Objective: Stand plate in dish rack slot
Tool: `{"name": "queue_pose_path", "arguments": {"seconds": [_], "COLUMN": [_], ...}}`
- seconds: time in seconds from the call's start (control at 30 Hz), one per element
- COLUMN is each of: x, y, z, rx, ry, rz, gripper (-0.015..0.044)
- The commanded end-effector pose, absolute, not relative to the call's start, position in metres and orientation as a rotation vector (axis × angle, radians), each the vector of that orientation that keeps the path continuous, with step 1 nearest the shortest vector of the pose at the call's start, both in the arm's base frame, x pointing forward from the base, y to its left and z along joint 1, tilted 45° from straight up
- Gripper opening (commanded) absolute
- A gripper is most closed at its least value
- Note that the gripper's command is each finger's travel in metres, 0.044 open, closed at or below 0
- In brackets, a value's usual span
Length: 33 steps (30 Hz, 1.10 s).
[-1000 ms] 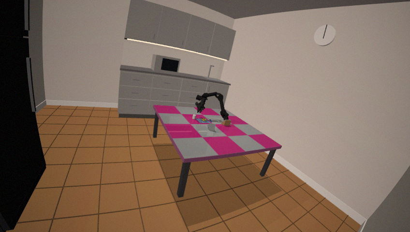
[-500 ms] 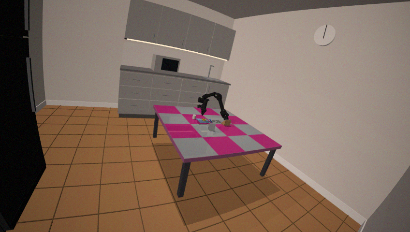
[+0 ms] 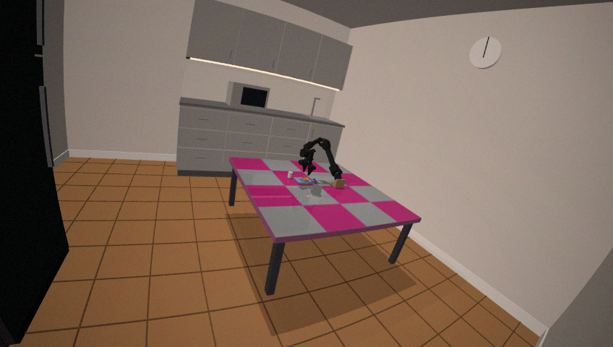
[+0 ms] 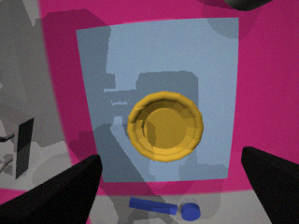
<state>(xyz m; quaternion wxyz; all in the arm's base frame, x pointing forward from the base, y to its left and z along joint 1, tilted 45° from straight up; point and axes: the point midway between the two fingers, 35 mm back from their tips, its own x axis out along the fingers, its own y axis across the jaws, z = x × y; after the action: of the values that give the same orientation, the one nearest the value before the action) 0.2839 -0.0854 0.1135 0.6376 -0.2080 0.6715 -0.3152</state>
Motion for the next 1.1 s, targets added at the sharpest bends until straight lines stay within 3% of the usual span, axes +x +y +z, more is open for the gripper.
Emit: {"name": "queue_pose_path", "arguments": {"seconds": [0.0,1.07], "x": [0.282,0.278], "y": [-0.083,-0.115], "z": [0.113,0.08], "rx": [-0.514,-0.514], "ry": [1.551,1.55], "rz": [-0.704,-0.704], "gripper": [0.04,0.04]}}
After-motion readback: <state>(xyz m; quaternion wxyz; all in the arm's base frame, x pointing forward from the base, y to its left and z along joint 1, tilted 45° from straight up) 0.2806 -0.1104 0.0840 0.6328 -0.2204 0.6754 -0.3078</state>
